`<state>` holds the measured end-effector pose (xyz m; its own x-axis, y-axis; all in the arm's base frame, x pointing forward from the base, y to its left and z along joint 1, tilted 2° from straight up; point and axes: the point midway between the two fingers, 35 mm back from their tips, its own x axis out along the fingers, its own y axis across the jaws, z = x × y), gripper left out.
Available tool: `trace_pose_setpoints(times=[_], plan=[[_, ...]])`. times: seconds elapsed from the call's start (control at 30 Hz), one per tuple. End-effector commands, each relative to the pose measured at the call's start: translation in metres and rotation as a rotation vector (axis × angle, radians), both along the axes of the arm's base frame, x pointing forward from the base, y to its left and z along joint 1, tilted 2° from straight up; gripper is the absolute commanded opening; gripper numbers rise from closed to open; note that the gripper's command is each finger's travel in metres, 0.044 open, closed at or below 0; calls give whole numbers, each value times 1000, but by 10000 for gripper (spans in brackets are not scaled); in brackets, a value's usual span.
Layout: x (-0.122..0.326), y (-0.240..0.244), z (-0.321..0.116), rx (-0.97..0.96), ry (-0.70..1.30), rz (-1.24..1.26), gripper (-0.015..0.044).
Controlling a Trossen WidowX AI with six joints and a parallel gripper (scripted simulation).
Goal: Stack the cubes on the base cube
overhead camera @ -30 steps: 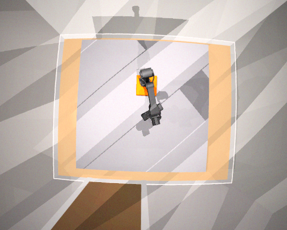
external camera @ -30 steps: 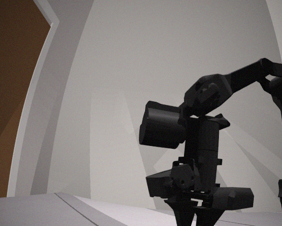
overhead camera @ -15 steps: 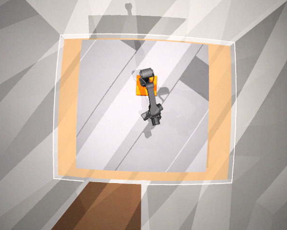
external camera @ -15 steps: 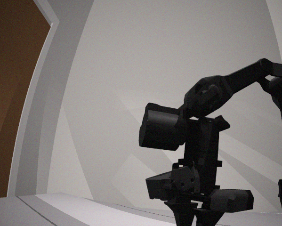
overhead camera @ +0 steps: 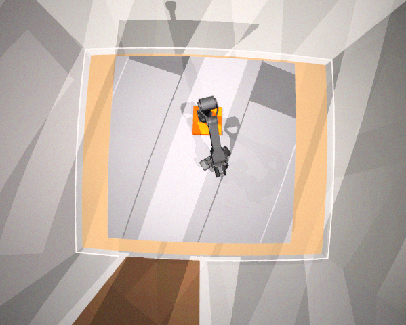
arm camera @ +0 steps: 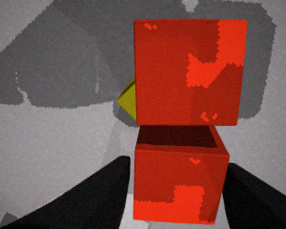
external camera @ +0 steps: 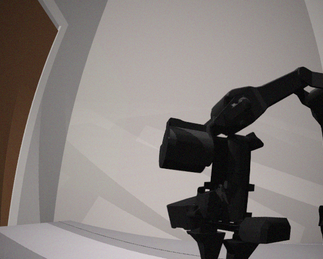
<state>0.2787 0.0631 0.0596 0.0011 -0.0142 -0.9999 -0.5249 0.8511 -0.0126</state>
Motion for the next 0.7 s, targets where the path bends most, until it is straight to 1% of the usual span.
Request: trace_pose_setpoints(times=[0.0,0.67], plan=[[0,0,1,3,0,1,205],[0,0,31,0,0,0,205]])
